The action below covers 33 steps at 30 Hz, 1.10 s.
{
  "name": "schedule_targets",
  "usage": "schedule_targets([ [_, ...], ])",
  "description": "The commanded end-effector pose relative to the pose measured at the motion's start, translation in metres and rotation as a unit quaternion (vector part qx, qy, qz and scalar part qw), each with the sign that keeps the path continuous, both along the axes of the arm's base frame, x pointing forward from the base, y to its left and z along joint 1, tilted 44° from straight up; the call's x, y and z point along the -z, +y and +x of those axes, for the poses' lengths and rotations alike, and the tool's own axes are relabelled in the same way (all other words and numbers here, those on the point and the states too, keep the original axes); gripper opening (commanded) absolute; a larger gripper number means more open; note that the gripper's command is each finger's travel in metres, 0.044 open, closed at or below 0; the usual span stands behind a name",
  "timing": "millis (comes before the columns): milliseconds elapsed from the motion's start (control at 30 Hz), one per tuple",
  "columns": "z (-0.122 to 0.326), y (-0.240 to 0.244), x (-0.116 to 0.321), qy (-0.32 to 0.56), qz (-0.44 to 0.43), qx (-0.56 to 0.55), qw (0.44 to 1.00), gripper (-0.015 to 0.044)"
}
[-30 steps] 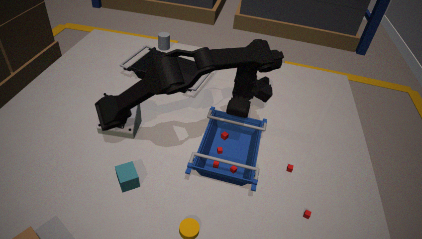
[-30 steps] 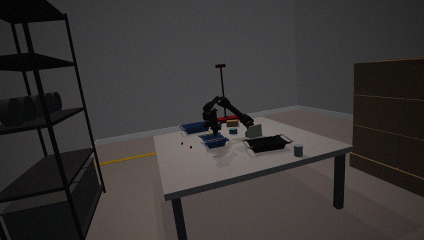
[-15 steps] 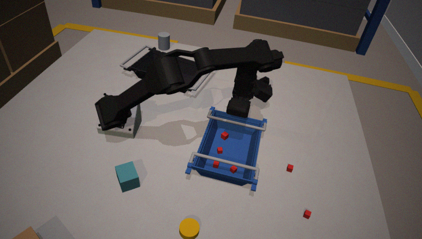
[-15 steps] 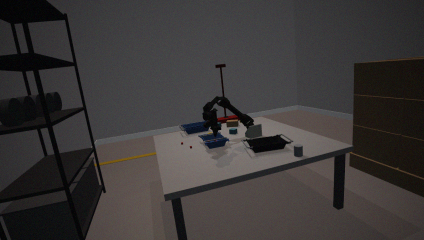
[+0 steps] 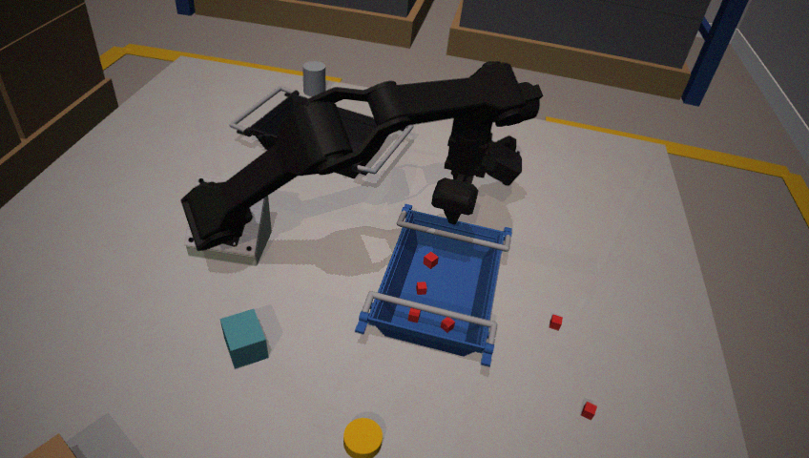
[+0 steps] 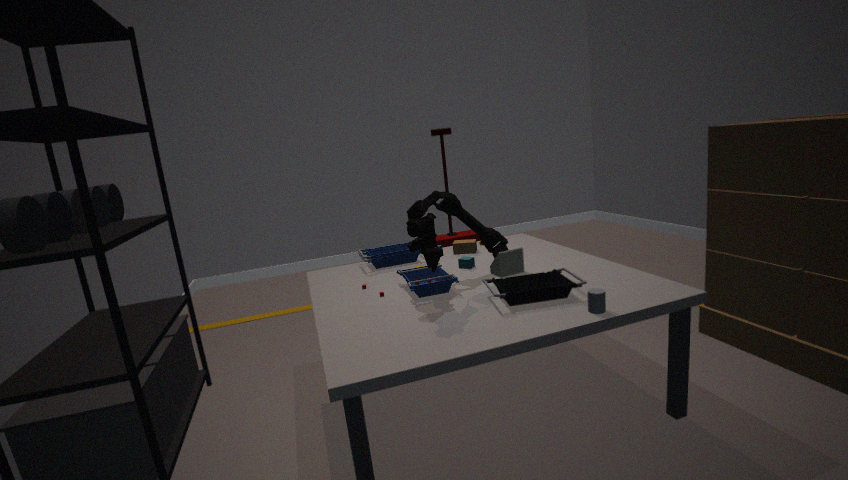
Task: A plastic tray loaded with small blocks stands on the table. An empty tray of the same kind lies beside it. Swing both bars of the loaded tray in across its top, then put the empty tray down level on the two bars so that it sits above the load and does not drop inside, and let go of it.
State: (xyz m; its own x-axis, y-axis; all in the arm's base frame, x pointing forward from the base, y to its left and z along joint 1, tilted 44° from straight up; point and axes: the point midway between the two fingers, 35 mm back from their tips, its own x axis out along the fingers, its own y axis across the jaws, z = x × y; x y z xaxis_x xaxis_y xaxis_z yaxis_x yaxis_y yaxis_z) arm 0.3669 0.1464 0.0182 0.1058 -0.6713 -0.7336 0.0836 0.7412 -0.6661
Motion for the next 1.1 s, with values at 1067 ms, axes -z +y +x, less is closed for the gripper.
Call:
schedule_targets([
  [1067,-0.323,0.089,0.156,-0.031,0.013,0.053,0.998,0.044],
])
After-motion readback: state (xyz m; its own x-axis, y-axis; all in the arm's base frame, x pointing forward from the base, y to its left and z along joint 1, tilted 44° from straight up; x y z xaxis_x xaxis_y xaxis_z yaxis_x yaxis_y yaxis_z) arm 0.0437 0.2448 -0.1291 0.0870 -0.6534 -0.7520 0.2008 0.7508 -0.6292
